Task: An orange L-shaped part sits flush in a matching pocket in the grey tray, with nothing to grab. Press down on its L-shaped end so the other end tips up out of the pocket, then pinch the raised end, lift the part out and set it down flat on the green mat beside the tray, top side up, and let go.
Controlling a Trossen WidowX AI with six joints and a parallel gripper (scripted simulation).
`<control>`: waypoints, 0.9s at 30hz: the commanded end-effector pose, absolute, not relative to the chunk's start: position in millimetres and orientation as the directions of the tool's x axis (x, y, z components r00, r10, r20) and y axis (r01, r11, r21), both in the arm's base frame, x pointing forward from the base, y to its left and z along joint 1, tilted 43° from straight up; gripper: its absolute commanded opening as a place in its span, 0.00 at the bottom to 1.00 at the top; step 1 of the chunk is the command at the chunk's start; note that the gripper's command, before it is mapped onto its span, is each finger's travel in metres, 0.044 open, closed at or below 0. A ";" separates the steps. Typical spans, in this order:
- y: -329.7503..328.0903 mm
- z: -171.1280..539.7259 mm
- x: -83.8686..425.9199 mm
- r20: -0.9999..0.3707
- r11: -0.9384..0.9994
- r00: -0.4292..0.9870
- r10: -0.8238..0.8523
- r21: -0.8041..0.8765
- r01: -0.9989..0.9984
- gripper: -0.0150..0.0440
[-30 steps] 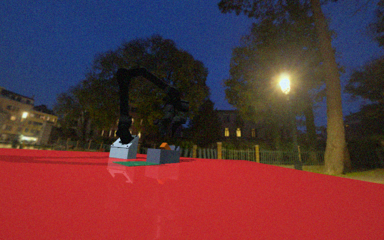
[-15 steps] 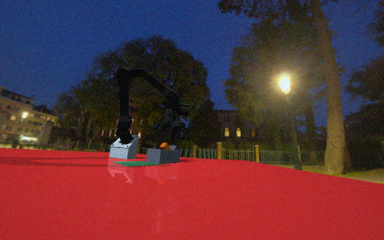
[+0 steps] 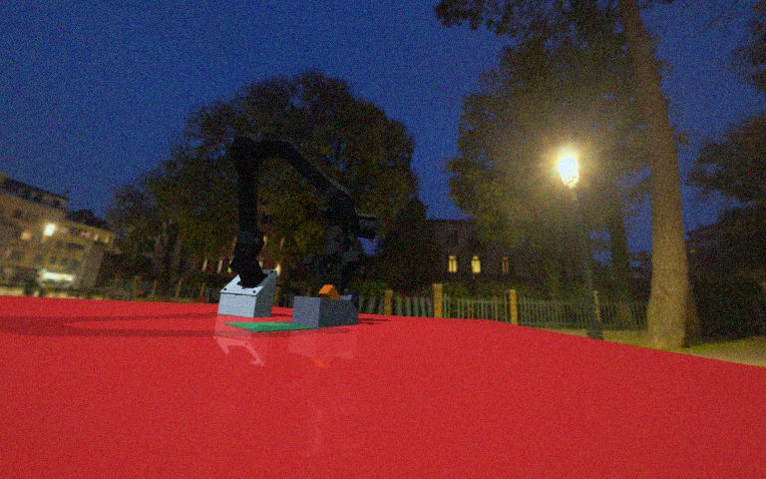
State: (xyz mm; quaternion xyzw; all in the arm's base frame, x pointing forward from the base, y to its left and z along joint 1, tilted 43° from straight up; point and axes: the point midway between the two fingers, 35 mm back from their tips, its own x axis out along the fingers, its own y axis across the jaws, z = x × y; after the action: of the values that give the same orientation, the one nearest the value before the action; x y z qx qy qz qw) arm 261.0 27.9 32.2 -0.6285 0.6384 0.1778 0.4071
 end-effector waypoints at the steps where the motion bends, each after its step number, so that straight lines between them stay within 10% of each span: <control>1: 21.1 26.2 259.3 -0.739 0.143 0.117 -0.663 -0.278 -0.950 0.73; 7: 18.4 23.4 259.4 -0.739 0.143 0.117 -0.663 -0.278 -0.950 0.73; 27: 21.4 26.0 261.1 -0.742 0.147 0.120 -0.659 -0.284 -0.948 0.25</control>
State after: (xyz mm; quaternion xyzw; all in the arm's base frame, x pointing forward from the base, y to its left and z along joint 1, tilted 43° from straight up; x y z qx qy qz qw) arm 260.8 21.2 25.7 -0.6286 0.6394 0.1780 0.4054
